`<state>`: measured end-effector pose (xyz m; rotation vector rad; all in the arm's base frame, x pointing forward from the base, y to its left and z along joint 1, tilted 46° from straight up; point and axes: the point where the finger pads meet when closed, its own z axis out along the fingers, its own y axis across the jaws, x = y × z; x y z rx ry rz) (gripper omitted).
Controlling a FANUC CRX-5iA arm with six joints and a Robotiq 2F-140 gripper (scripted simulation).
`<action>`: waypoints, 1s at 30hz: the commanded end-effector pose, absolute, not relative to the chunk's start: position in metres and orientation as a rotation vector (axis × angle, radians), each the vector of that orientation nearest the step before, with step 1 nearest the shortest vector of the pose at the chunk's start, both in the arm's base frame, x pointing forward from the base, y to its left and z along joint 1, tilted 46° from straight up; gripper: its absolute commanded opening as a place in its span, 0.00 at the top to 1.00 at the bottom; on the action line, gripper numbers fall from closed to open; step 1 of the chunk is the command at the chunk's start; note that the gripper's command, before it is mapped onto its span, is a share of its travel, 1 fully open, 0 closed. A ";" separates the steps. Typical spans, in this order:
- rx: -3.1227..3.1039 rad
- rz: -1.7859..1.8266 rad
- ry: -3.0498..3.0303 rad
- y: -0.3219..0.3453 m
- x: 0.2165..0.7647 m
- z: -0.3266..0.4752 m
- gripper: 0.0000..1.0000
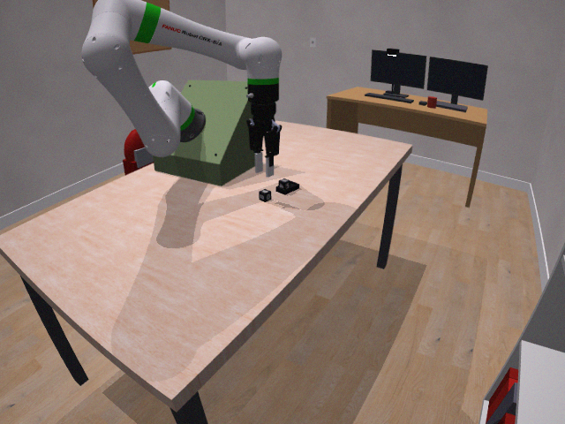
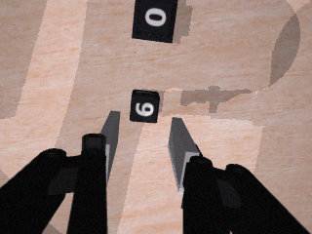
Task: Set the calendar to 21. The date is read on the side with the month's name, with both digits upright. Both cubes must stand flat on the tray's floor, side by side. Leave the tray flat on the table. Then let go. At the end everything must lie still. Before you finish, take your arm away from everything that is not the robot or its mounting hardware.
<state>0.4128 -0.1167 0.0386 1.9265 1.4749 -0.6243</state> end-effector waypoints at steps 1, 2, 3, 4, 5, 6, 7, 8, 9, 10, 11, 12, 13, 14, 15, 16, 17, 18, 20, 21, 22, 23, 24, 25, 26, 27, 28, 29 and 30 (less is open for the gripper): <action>1.926 -0.624 1.475 -0.116 0.413 0.039 0.72; 1.926 -0.624 1.475 -0.116 0.413 0.039 0.72; 1.926 -0.624 1.475 -0.116 0.413 0.039 0.72; 1.926 -0.624 1.475 -0.116 0.413 0.039 0.72; 1.926 -0.624 1.475 -0.116 0.413 0.039 0.72; 1.926 -0.624 1.475 -0.116 0.413 0.039 0.72; 1.926 -0.624 1.475 -0.116 0.413 0.039 0.72; 1.926 -0.624 1.475 -0.116 0.413 0.039 0.72; 1.926 -0.624 1.475 -0.116 0.413 0.039 0.72; 1.926 -0.624 1.475 -0.116 0.413 0.039 0.72; 1.926 -0.624 1.475 -0.117 0.413 0.039 0.72; 1.926 -0.624 1.475 -0.117 0.413 0.039 0.72; 1.926 -0.624 1.475 -0.117 0.413 0.038 0.72; 1.926 -0.624 1.475 -0.117 0.413 0.038 0.72; 1.926 -0.624 1.475 -0.117 0.413 0.038 0.72; 1.926 -0.624 1.475 -0.117 0.413 0.038 0.72; 1.926 -0.624 1.475 -0.118 0.413 0.038 0.72; 1.926 -0.624 1.475 -0.118 0.413 0.037 0.72; 1.926 -0.624 1.475 -0.119 0.413 0.036 0.72; 1.926 -0.624 1.475 -0.119 0.413 0.036 0.72; 1.926 -0.624 1.475 -0.120 0.413 0.035 0.72; 1.926 -0.624 1.475 -0.121 0.413 0.035 0.72; 1.926 -0.624 1.475 -0.121 0.413 0.034 0.72; 1.926 -0.624 1.475 -0.122 0.413 0.033 0.72; 1.926 -0.624 1.475 -0.122 0.413 0.033 0.72; 1.926 -0.624 1.475 -0.122 0.413 0.033 0.72; 1.926 -0.624 1.475 -0.123 0.413 0.032 0.72; 1.926 -0.624 1.475 -0.124 0.413 0.032 0.72; 1.926 -0.624 1.475 -0.125 0.413 0.031 0.72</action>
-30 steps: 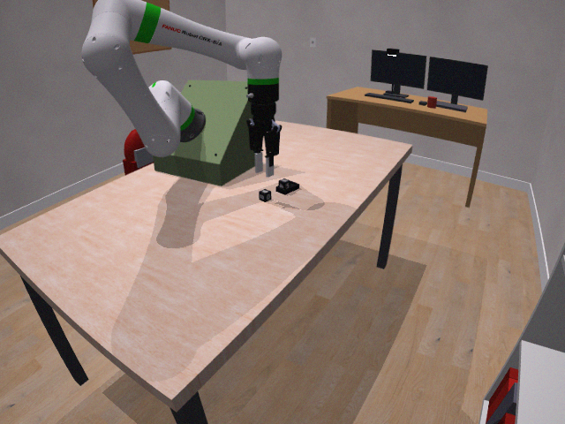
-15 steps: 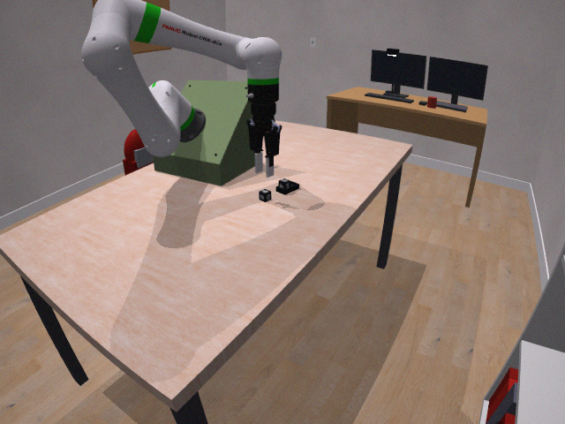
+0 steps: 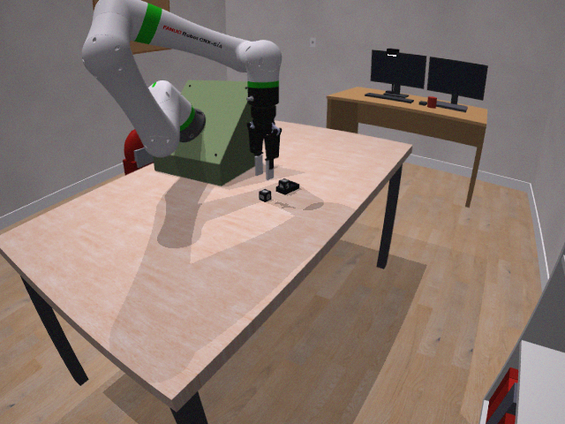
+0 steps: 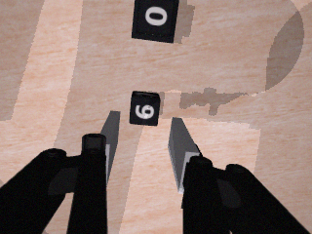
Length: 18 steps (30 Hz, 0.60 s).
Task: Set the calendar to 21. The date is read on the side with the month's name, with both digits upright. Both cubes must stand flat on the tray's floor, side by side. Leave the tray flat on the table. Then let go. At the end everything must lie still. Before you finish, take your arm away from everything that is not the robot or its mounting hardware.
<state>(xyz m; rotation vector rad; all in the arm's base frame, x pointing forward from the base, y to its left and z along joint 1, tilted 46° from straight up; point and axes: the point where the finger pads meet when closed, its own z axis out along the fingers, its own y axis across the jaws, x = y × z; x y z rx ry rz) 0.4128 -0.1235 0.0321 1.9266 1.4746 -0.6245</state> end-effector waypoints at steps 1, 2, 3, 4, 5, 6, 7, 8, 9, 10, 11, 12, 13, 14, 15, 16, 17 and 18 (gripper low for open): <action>1.926 -0.624 1.475 -0.126 0.413 0.030 0.72; 1.926 -0.624 1.475 -0.127 0.413 0.029 0.72; 1.926 -0.624 1.475 -0.128 0.413 0.028 0.72; 1.926 -0.624 1.475 -0.129 0.413 0.027 0.72; 1.926 -0.624 1.475 -0.130 0.413 0.026 0.72; 1.926 -0.624 1.475 -0.131 0.413 0.024 0.72; 1.926 -0.624 1.475 -0.132 0.413 0.023 0.72; 1.926 -0.624 1.475 -0.134 0.413 0.022 0.72; 1.926 -0.624 1.475 -0.135 0.413 0.021 0.72; 1.926 -0.624 1.475 -0.136 0.413 0.020 0.72; 1.926 -0.624 1.475 -0.137 0.413 0.019 0.72; 1.926 -0.624 1.475 -0.138 0.413 0.018 0.72; 1.926 -0.624 1.475 -0.138 0.413 0.018 0.72; 1.926 -0.624 1.475 -0.138 0.413 0.018 0.72; 1.926 -0.624 1.475 -0.139 0.413 0.017 0.72; 1.926 -0.624 1.475 -0.141 0.413 0.016 0.72; 1.926 -0.624 1.475 -0.142 0.413 0.014 0.72; 1.926 -0.624 1.475 -0.143 0.413 0.013 0.72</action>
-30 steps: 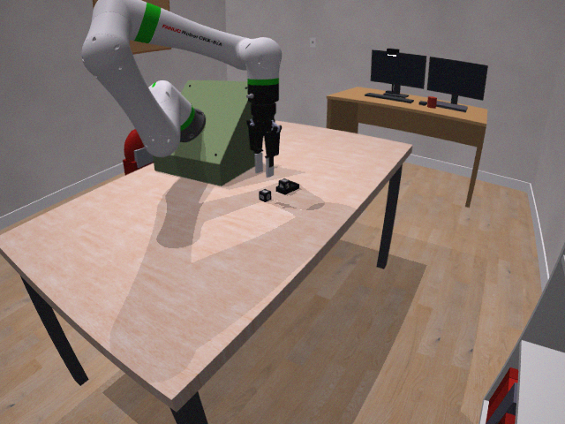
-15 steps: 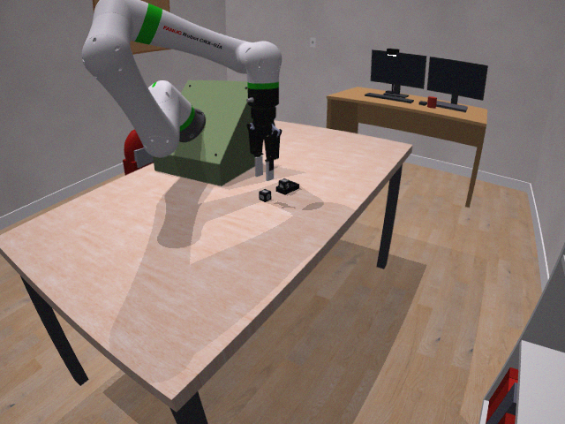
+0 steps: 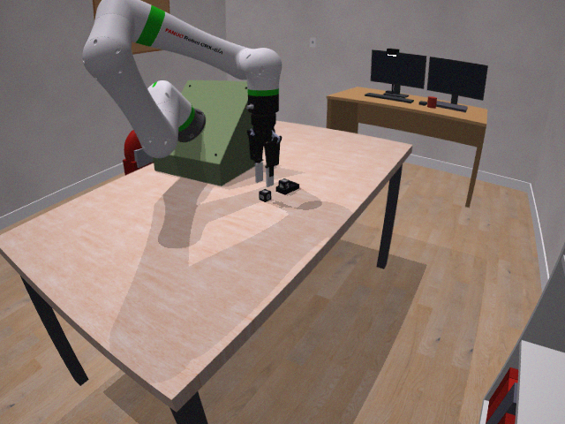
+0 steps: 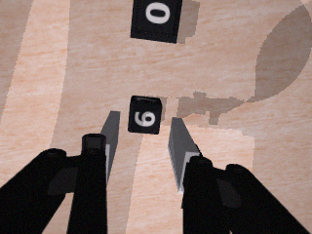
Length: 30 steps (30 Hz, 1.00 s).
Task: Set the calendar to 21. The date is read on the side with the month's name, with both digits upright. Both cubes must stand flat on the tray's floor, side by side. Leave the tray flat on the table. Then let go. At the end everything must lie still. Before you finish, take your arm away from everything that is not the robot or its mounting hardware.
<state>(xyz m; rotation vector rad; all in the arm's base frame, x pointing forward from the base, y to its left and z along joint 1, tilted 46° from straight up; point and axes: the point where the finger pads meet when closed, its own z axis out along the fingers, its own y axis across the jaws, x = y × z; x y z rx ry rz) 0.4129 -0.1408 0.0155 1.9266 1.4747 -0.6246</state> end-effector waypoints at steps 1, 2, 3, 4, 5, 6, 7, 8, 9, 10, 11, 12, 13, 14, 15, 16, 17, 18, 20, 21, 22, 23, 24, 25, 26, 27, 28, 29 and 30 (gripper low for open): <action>1.926 -0.624 1.475 -0.144 0.413 0.012 0.72; 1.926 -0.624 1.475 -0.145 0.413 0.011 0.72; 1.926 -0.624 1.475 -0.146 0.413 0.011 0.72; 1.926 -0.624 1.475 -0.147 0.413 0.010 0.72; 1.926 -0.624 1.475 -0.148 0.413 0.009 0.72; 1.926 -0.624 1.475 -0.148 0.413 0.008 0.72; 1.926 -0.624 1.475 -0.149 0.413 0.007 0.72; 1.926 -0.624 1.475 -0.150 0.413 0.007 0.72; 1.926 -0.624 1.475 -0.150 0.413 0.006 0.72; 1.926 -0.624 1.475 -0.151 0.413 0.005 0.72; 1.926 -0.624 1.475 -0.152 0.413 0.005 0.72; 1.926 -0.624 1.475 -0.152 0.413 0.005 0.72; 1.926 -0.624 1.475 -0.152 0.413 0.005 0.72; 1.926 -0.624 1.475 -0.152 0.413 0.005 0.72; 1.926 -0.624 1.475 -0.152 0.413 0.004 0.72; 1.926 -0.624 1.475 -0.153 0.413 0.004 0.72; 1.926 -0.624 1.475 -0.153 0.413 0.003 0.72; 1.926 -0.624 1.475 -0.153 0.413 0.003 0.72; 1.926 -0.624 1.475 -0.154 0.413 0.003 0.72; 1.926 -0.624 1.475 -0.154 0.413 0.003 0.72; 1.926 -0.624 1.475 -0.154 0.413 0.003 0.72; 1.926 -0.624 1.475 -0.154 0.413 0.003 0.72; 1.926 -0.624 1.475 -0.154 0.413 0.003 0.72; 1.926 -0.624 1.475 -0.154 0.413 0.003 0.72; 1.926 -0.624 1.475 -0.154 0.413 0.003 0.72; 1.926 -0.624 1.475 -0.154 0.413 0.003 0.72; 1.926 -0.624 1.475 -0.154 0.413 0.003 0.72; 1.926 -0.624 1.475 -0.154 0.413 0.003 0.72; 1.926 -0.624 1.475 -0.154 0.413 0.003 0.72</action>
